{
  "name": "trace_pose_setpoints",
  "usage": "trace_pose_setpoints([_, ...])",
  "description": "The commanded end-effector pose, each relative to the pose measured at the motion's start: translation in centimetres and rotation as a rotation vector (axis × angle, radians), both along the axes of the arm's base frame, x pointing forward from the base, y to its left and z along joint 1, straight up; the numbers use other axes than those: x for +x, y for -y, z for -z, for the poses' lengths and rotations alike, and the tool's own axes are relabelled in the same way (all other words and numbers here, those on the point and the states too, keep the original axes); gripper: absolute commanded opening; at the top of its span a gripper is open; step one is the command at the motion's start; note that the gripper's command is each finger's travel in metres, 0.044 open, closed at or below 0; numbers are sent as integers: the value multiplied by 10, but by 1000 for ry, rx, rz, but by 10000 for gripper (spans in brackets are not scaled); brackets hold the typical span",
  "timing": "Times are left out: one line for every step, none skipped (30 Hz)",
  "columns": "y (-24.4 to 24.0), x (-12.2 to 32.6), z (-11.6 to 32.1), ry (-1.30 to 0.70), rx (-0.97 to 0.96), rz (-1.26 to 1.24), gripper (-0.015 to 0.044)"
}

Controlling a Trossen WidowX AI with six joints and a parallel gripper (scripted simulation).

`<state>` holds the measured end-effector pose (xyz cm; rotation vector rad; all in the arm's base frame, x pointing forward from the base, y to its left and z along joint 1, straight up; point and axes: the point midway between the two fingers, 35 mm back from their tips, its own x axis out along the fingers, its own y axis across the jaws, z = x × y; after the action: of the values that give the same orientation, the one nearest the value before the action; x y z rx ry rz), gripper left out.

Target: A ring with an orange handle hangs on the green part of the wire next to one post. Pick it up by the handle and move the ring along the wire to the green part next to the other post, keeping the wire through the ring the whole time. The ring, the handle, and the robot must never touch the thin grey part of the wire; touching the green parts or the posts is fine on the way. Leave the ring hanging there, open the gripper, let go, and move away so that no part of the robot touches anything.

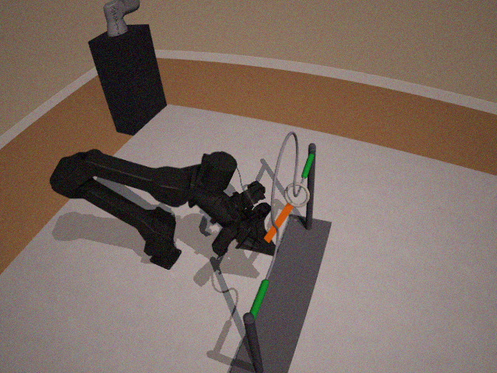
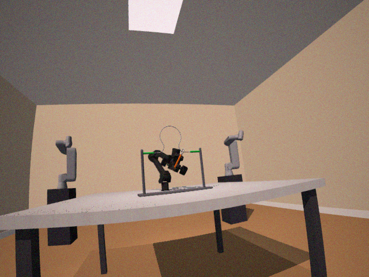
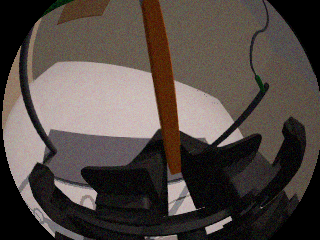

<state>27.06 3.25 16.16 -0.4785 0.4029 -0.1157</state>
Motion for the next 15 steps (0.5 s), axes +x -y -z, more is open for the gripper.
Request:
trace_pose_setpoints([-12, -1, 5, -9, 88, 5, -150])
trace_pose_setpoints([-15, -1, 6, -11, 109, 5, -150])
trace_pose_setpoints([-19, -1, 7, -14, 131, 5, -150])
trace_pose_setpoints([-22, -2, 8, -16, 151, 4, -150])
trace_pose_setpoints([-25, -2, 9, -18, 170, 4, -150])
trace_pose_setpoints([-28, -2, 9, -20, 189, 4, -150])
trace_pose_setpoints([-31, -2, 10, -21, 208, 3, -150])
trace_pose_setpoints([-34, -3, 11, -23, 226, 3, -150])
trace_pose_setpoints([-37, -3, 11, -25, 243, 3, -150])
trace_pose_setpoints([-40, -3, 12, -27, 259, 2, -150])
trace_pose_setpoints([-42, -4, 12, -28, 274, 2, -150])
trace_pose_setpoints([-45, -4, 13, -30, 289, 2, -150])
trace_pose_setpoints([-48, -4, 13, -31, 304, 2, -150])
trace_pose_setpoints([-50, -4, 13, -32, 317, 2, -150])
trace_pose_setpoints([-52, -5, 13, -34, 329, 1, -150])
